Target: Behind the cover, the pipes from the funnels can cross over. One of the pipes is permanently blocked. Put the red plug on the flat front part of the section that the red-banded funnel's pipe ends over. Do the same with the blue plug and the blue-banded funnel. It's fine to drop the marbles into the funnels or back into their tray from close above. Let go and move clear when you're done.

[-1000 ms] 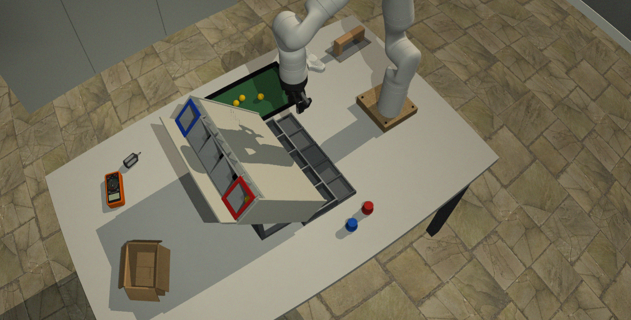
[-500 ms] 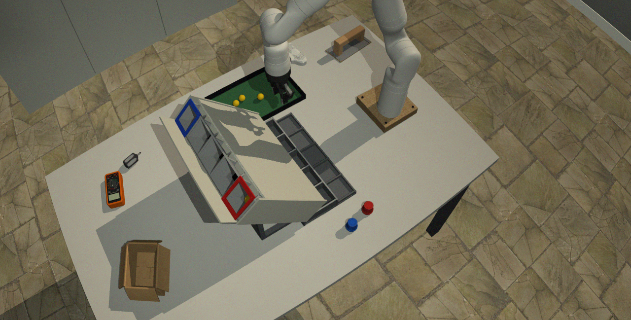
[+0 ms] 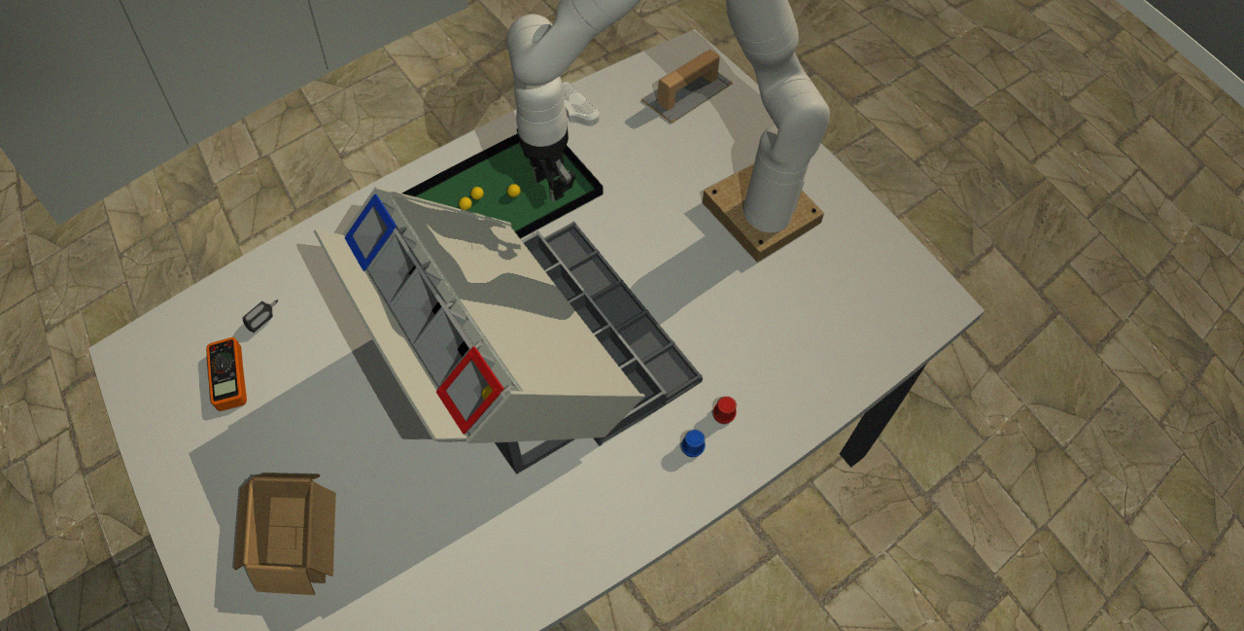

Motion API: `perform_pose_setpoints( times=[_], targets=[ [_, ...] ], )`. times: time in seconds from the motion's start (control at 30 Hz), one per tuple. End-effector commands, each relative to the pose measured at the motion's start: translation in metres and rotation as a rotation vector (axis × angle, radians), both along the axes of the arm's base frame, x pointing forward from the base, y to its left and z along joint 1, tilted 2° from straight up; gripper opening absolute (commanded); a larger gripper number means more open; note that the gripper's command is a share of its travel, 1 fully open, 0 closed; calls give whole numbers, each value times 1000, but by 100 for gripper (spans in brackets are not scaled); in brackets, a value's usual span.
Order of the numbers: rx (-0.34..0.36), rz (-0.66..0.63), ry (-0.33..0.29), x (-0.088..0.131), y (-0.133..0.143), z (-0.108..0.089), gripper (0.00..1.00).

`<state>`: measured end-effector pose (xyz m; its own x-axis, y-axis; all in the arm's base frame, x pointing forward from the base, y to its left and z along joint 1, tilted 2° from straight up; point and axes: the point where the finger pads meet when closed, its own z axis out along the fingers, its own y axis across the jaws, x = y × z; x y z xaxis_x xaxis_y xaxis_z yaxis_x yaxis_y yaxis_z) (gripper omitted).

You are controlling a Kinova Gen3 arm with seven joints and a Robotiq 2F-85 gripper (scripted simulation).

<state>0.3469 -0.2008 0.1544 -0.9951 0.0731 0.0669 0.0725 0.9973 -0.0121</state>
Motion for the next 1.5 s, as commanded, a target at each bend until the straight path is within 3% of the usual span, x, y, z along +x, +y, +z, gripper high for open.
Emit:
perform_pose_setpoints(
  times=[0.0, 0.2, 1.03, 1.07, 1.13, 1.27, 1.47],
  targets=[
    [-2, -6, -2, -8, -67, -19, 50],
    [-2, -6, -2, -17, -138, -40, 50],
    [-16, 0, -13, -20, -151, -46, 50],
    [-12, -10, -8, -23, -148, -114, 50],
    [-12, -10, -8, -22, -148, -118, 50],
    [-12, -10, -8, -23, -148, -156, 50],
    [-12, -10, -8, -23, -148, -156, 50]
  ],
)
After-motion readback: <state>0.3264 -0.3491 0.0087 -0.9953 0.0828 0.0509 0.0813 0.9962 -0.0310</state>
